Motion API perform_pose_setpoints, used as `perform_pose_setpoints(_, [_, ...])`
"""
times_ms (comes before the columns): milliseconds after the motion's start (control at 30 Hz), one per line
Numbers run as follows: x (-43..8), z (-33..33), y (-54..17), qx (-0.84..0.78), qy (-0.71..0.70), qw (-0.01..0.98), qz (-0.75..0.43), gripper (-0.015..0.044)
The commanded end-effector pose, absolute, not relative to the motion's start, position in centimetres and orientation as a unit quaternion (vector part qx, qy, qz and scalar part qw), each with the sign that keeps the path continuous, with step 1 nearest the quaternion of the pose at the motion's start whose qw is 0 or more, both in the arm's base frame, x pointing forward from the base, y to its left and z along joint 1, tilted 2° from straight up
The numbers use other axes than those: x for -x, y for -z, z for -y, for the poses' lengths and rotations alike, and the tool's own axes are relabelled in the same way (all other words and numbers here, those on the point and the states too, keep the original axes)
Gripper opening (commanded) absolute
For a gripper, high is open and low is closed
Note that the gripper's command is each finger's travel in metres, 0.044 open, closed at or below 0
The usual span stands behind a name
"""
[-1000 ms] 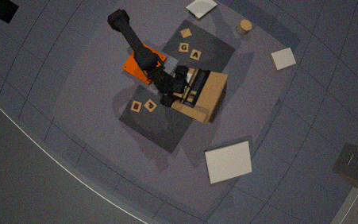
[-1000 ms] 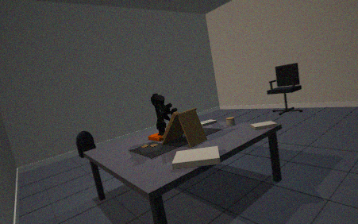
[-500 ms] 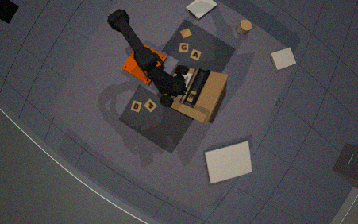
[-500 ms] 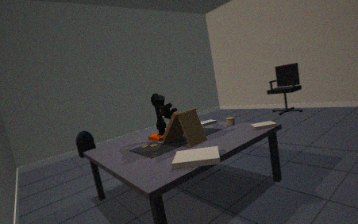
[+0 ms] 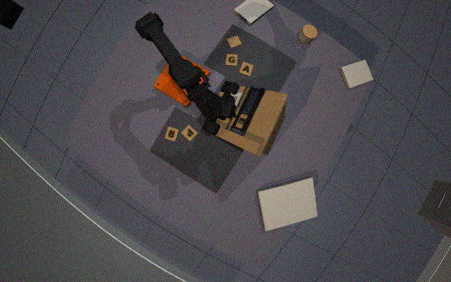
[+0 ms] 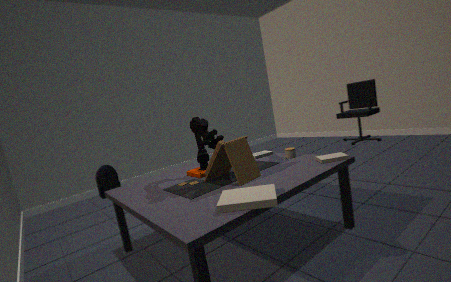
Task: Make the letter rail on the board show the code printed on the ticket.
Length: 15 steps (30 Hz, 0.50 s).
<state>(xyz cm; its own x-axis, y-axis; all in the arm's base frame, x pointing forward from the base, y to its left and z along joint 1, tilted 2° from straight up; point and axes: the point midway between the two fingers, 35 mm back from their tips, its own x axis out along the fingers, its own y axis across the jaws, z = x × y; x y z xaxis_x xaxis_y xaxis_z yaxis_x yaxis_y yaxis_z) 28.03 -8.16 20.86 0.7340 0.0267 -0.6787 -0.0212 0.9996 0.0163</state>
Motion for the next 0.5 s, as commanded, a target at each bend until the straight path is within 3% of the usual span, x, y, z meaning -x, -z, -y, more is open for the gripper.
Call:
perform_pose_setpoints(0, [-29.1, 7.6, -20.9, -0.019, -0.015, 0.9, -0.435, 0.0])
perform_pose_setpoints(333, [-30.6, 4.8, -21.4, 0.001, -0.012, 0.779, -0.627, 0.0])
perform_pose_setpoints(467, [-30.7, 4.6, -21.4, 0.005, -0.011, 0.77, -0.638, 0.0])
